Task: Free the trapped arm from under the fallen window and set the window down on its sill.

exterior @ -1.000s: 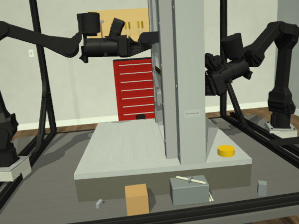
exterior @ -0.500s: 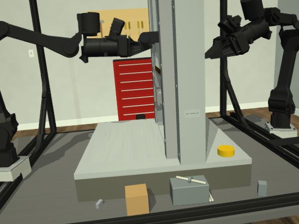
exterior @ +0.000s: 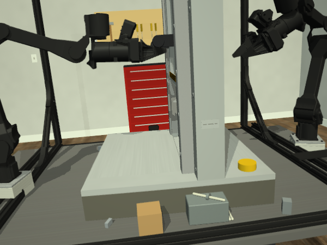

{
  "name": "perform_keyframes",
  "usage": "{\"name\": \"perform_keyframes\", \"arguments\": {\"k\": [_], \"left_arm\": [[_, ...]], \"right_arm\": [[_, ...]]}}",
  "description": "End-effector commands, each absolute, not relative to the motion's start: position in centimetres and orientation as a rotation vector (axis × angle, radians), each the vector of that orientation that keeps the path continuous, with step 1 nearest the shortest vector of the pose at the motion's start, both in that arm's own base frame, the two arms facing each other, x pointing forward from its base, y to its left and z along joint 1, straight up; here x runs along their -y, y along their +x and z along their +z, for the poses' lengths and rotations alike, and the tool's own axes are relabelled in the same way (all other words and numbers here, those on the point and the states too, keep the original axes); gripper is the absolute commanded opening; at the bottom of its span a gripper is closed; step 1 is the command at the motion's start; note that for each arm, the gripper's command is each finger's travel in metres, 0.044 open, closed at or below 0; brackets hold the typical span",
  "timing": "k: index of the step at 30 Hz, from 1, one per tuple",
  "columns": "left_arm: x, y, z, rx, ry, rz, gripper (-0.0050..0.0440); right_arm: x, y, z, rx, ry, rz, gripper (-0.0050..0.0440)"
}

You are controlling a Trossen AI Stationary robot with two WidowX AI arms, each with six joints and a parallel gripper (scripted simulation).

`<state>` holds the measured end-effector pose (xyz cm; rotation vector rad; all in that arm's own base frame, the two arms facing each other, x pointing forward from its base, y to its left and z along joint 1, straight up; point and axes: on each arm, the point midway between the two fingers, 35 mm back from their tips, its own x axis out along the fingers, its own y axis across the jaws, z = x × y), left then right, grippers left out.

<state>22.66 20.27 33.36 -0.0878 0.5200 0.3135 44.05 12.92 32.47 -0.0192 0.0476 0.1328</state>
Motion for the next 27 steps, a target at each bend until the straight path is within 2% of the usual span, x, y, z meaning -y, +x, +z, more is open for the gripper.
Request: {"name": "perform_keyframes", "arguments": {"k": [1,8,18,27], "left_arm": [[-19.3,22.2,33.8,-0.515,-0.077,0.326,0.04],[-16.1,20.6,34.5,-0.494,-0.058,0.372,0.04],[-8.5,13.6,34.4,-0.355,-0.034,0.518,0.04],[-6.2,9.4,33.1,-0.243,-0.053,0.586,0.04]], "right_arm": [[-12.8,43.2,37.8,0.084,0.006,0.136,0.04],[-12.8,43.2,37.8,0.084,0.006,0.136,0.04],[-12.8,43.2,37.8,0.084,0.006,0.136,0.04],[-12.8,43.2,37.8,0.084,0.006,0.136,0.04]]}}
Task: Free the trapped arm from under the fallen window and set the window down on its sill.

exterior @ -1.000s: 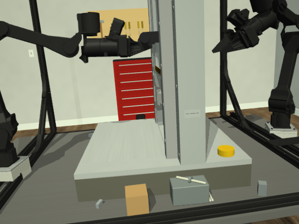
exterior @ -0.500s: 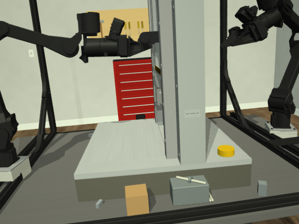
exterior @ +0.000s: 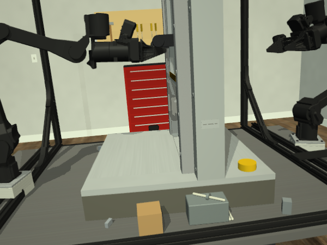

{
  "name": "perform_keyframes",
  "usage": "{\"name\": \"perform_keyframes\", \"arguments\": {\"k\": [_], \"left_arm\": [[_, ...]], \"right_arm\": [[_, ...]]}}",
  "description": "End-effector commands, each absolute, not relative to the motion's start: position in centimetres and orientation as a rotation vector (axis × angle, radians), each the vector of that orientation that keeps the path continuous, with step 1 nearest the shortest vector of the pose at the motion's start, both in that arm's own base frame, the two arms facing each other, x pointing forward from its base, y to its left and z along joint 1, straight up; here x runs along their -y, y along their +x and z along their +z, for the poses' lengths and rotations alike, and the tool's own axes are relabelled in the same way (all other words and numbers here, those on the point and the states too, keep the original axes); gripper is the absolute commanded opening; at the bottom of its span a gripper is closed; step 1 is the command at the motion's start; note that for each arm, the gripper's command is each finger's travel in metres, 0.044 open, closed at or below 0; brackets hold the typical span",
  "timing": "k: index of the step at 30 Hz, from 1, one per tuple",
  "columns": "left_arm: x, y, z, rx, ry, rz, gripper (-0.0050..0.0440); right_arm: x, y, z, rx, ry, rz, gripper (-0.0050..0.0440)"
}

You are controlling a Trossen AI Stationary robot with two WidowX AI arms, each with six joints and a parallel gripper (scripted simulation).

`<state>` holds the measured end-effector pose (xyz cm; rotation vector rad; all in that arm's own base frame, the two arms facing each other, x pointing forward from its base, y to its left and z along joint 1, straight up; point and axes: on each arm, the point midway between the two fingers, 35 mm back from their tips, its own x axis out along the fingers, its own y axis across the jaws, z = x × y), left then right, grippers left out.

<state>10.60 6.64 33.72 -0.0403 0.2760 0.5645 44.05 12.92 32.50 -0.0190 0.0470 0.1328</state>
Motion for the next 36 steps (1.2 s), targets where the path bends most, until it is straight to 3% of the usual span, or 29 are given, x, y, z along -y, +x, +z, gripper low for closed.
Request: {"name": "perform_keyframes", "arguments": {"k": [1,14,36], "left_arm": [[-6.0,9.0,32.9,-0.232,-0.055,0.591,0.04],[-5.8,8.2,32.5,-0.208,-0.062,0.603,0.04],[-5.8,8.2,32.5,-0.208,-0.062,0.603,0.04]], "right_arm": [[-12.8,43.2,37.8,0.084,0.006,0.136,0.04],[-12.9,43.3,37.5,0.084,0.006,0.136,0.04],[-12.9,43.7,30.3,0.084,0.006,0.136,0.04]]}}
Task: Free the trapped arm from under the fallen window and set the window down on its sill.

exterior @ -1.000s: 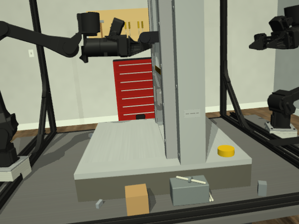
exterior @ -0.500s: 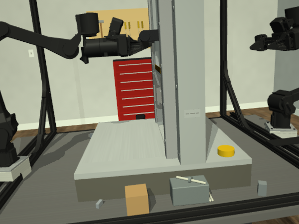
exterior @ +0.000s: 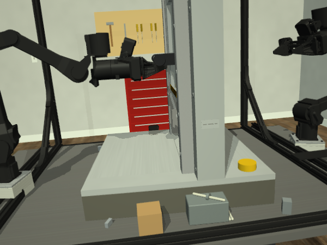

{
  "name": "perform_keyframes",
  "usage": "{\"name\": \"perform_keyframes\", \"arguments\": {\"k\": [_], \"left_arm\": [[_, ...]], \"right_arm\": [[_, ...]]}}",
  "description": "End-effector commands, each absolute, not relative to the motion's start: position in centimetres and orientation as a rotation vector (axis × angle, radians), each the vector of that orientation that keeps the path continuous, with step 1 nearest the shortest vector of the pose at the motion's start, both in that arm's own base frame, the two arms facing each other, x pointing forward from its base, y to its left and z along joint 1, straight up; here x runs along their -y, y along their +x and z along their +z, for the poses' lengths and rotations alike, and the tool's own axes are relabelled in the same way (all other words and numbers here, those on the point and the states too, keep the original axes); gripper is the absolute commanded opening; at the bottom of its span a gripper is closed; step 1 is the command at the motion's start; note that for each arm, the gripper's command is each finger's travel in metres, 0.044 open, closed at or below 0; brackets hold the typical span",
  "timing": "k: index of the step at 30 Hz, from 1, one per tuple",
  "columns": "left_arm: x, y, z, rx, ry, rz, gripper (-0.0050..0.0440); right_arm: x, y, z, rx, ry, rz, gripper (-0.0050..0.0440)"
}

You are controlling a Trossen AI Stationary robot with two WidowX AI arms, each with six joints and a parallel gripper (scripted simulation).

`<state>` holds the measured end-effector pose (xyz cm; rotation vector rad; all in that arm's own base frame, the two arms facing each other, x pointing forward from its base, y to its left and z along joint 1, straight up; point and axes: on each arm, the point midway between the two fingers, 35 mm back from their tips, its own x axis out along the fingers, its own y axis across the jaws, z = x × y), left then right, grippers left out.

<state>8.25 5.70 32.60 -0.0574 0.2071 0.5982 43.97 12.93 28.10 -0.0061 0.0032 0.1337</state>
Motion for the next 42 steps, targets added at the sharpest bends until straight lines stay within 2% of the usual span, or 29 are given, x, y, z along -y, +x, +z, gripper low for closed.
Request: {"name": "perform_keyframes", "arguments": {"k": [1,36,42], "left_arm": [[-5.8,8.2,32.5,-0.208,-0.062,0.603,0.04],[-5.8,8.2,32.5,-0.208,-0.062,0.603,0.04],[-5.7,8.2,32.5,-0.208,-0.062,0.603,0.04]], "right_arm": [[-12.9,43.8,29.9,0.084,0.006,0.136,0.04],[-13.1,44.4,16.6,0.05,0.003,0.136,0.04],[-13.1,44.4,16.3,0.049,0.003,0.136,0.04]]}}
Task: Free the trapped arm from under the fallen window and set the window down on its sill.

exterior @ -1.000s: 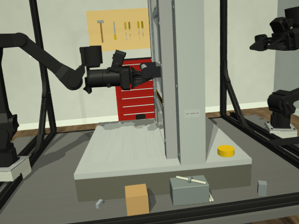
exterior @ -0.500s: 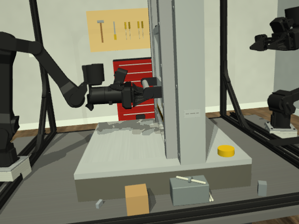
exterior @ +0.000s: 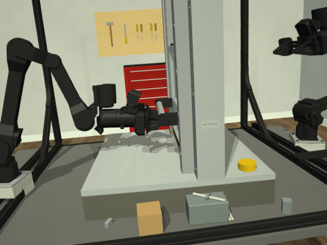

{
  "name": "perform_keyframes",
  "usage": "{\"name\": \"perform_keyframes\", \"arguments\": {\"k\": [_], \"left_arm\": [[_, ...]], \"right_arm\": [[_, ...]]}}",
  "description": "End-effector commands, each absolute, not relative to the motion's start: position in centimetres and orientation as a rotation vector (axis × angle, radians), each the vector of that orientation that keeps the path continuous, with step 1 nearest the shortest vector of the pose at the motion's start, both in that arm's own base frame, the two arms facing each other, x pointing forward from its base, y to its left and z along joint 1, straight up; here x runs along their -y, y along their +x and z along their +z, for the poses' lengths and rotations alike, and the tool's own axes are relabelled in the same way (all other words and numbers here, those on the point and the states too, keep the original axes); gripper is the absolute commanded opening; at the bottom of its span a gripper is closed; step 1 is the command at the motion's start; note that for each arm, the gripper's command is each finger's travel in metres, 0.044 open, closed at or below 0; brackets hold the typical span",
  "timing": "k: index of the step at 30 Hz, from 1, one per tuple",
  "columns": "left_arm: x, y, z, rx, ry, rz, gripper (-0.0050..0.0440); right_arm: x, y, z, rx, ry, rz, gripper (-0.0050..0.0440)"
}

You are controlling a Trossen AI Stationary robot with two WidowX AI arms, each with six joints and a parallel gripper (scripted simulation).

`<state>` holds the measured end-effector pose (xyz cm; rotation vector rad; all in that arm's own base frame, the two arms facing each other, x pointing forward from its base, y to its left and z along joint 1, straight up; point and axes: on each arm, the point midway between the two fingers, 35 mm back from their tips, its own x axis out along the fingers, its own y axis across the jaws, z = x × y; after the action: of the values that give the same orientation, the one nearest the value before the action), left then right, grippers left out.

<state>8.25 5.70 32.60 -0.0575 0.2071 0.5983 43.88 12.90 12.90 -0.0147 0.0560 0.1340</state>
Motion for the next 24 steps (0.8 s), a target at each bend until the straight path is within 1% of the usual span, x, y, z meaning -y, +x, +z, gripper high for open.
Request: {"name": "perform_keyframes", "arguments": {"k": [1,21,24], "left_arm": [[-5.7,8.2,32.5,-0.208,-0.062,0.603,0.04],[-5.7,8.2,32.5,-0.208,-0.062,0.603,0.04],[-5.7,8.2,32.5,-0.208,-0.062,0.603,0.04]], "right_arm": [[-13.1,44.4,16.3,0.049,0.003,0.136,0.04],[-13.1,44.5,13.9,0.041,0.003,0.136,0.04],[-13.1,44.4,12.8,0.037,0.003,0.136,0.04]]}}
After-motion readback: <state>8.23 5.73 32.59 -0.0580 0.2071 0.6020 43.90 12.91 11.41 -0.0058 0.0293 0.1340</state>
